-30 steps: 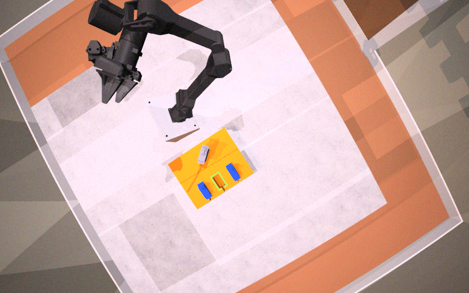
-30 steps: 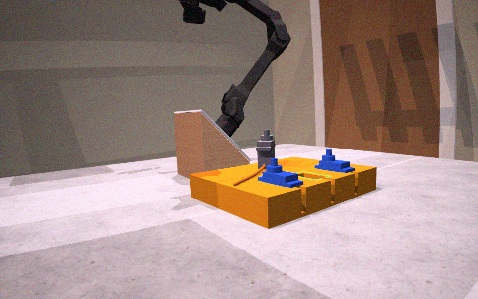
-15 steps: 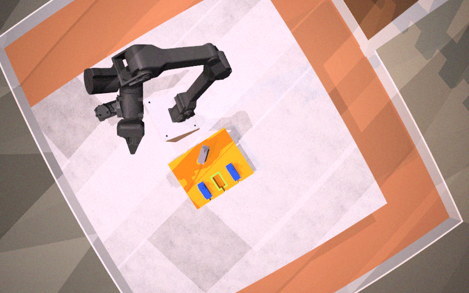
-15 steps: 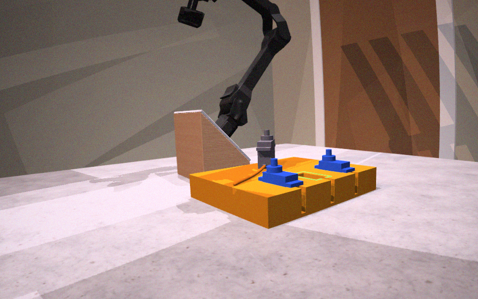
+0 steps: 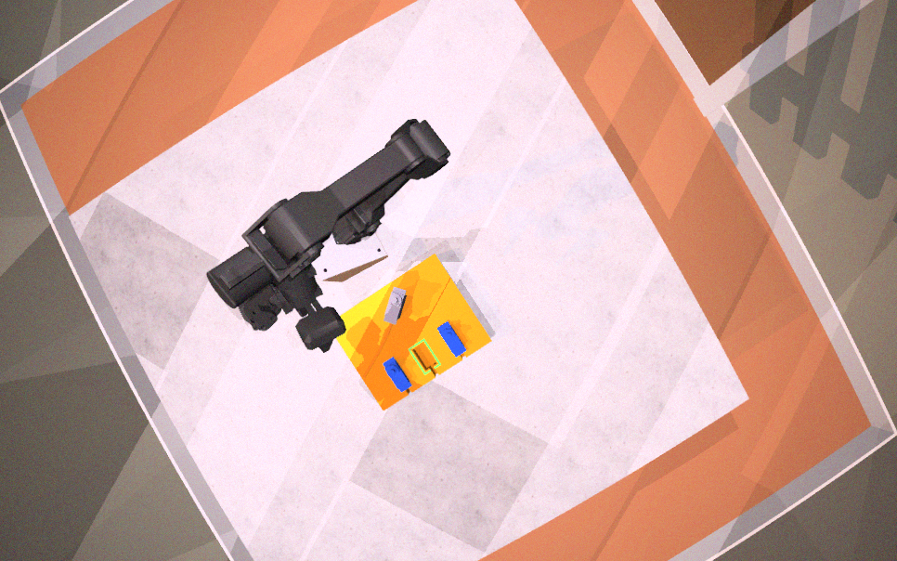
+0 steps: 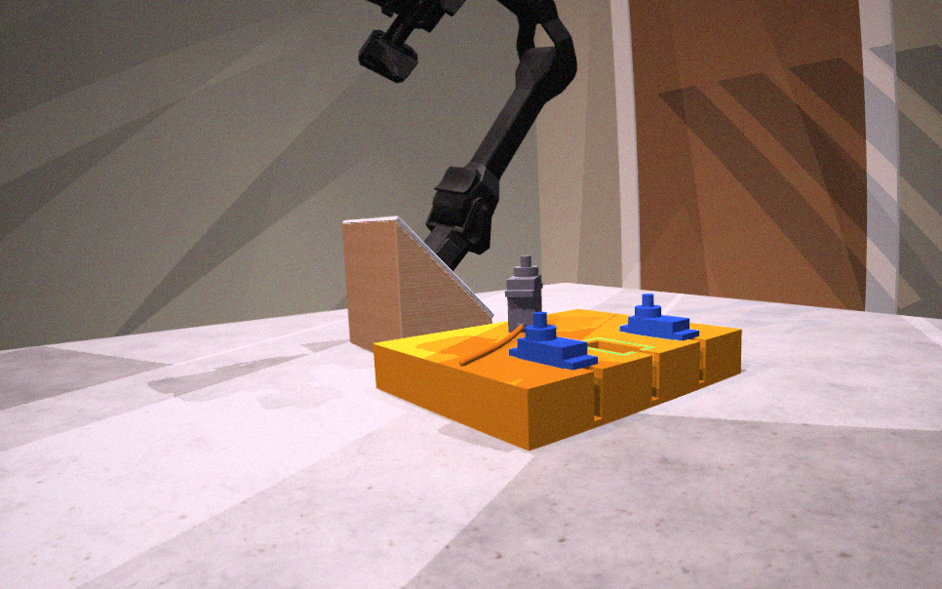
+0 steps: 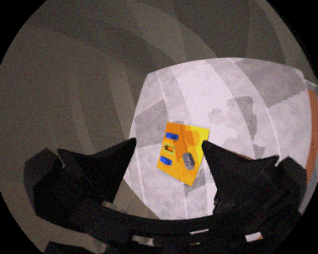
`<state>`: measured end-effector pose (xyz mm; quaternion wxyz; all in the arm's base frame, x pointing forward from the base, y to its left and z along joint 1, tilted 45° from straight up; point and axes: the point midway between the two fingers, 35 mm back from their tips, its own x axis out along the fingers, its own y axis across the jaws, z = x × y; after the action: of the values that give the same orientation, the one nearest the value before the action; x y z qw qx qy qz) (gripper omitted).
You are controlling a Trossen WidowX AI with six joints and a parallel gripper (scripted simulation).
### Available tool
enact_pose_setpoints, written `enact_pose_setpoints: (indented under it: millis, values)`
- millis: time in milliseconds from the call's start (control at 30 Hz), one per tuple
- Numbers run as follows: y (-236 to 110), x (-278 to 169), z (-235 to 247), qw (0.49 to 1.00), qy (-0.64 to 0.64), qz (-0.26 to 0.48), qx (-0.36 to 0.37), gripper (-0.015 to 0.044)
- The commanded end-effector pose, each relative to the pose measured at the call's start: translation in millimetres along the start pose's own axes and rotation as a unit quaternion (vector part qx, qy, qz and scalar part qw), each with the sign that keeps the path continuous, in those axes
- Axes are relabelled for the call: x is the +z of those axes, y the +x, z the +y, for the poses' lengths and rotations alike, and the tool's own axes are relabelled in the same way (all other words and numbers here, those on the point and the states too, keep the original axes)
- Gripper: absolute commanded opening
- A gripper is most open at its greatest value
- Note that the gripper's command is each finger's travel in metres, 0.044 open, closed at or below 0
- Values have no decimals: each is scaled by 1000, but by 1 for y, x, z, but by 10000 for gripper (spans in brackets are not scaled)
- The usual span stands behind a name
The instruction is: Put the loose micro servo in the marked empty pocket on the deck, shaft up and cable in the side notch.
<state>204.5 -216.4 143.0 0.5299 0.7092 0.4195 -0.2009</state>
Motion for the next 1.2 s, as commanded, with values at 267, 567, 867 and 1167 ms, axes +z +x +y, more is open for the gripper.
enact_pose_setpoints:
  millis: [267, 567, 867, 1167]
  values:
    - [77, -53, -8, 981, -119, 122, -91, 440]
    - [119, -104, -26, 943, -203, 213, -157, 440]
    - [146, -154, -53, 884, -287, 297, -216, 440]
    - [154, -162, -61, 879, -293, 303, -221, 440]
